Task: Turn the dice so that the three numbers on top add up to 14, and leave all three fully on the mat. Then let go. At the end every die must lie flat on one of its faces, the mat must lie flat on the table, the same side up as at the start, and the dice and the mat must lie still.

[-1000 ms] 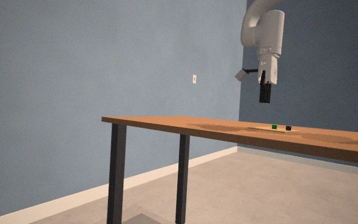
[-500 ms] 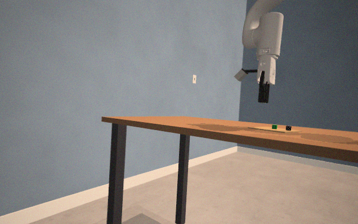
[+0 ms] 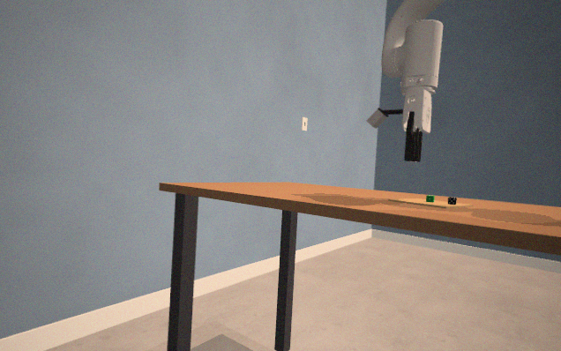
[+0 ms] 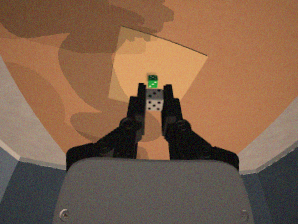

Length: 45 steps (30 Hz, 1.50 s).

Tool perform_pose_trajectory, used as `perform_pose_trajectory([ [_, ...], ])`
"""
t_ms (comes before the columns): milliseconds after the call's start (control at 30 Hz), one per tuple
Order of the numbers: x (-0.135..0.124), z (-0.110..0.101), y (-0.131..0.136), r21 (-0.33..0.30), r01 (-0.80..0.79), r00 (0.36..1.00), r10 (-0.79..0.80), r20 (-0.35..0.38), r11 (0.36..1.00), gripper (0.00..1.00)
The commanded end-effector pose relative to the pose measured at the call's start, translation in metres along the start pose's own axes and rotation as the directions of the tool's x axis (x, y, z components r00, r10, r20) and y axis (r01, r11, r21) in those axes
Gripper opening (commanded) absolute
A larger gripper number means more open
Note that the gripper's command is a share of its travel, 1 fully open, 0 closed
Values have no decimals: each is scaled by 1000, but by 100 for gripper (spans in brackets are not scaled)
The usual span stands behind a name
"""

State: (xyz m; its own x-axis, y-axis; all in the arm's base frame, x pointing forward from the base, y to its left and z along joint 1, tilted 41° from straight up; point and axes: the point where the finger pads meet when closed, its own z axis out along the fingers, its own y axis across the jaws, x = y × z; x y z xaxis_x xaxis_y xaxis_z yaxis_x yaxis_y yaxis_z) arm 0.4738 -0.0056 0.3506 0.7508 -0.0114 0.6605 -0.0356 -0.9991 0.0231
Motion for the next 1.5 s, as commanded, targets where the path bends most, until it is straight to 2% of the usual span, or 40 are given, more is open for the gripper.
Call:
perform_pose_trajectory([
  [0,1,1,0,9,0,1000,0,14,1000,11],
  [1467,1,22,1,9,0,1000,0,15,1000,11],
])
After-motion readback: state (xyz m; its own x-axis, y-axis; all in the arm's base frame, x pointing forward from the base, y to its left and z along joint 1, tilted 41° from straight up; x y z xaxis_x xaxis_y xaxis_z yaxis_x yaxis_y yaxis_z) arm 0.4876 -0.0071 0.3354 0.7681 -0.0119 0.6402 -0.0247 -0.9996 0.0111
